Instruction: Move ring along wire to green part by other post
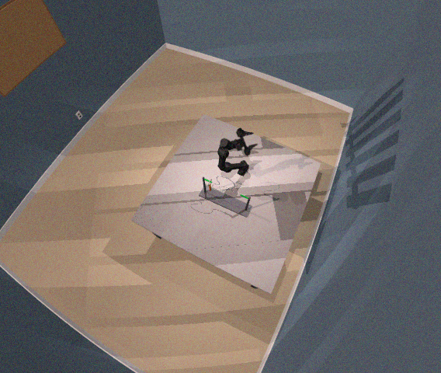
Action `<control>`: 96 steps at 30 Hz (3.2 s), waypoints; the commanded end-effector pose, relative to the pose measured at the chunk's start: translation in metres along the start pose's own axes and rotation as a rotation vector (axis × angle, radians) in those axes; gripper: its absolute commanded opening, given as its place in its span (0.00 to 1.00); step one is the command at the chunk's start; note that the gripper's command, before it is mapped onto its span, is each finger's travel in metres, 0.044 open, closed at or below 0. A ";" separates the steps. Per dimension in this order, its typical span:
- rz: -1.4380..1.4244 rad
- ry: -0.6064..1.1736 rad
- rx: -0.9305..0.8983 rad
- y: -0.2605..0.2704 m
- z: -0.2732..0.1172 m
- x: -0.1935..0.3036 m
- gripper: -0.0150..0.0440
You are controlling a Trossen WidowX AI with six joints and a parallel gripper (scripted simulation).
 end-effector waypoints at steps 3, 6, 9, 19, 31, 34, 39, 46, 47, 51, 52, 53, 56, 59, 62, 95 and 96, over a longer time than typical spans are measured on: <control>-0.025 -0.001 0.009 0.000 0.005 0.006 0.80; -0.094 -0.005 0.035 0.000 0.020 0.021 0.67; -0.150 -0.028 0.052 0.000 0.031 0.034 0.53; -0.318 -0.203 0.111 0.000 0.055 0.052 0.53; -0.518 -0.409 0.203 -0.015 0.087 0.052 0.53; -0.568 -0.459 0.230 -0.021 0.094 0.048 0.53; -0.649 -0.543 0.277 -0.031 0.103 0.037 0.53; -0.761 -0.657 0.351 -0.046 0.112 0.016 0.53; -0.777 -0.674 0.362 -0.049 0.112 0.012 0.53; -0.839 -0.738 0.409 -0.058 0.113 -0.003 0.53; -0.855 -0.754 0.421 -0.060 0.112 -0.007 0.53; -0.870 -0.770 0.433 -0.062 0.112 -0.011 0.53; -0.916 -0.817 0.471 -0.068 0.109 -0.024 0.53; -0.960 -0.864 0.510 -0.074 0.104 -0.038 0.53; -1.004 -0.910 0.551 -0.079 0.098 -0.052 0.53; -1.402 -1.393 1.105 -0.085 -0.089 -0.160 0.53; -1.411 -1.407 1.125 -0.083 -0.097 -0.160 0.53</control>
Point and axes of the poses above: the point midway between the two fingers, 35 mm back from their tips, its own z axis out along the fingers, its own y axis across the jaws, x = y × z, the point moved 4 cm from there along -z, back along the fingers, and after that the axes turned 14 degrees about z, right-handed, at the moved point
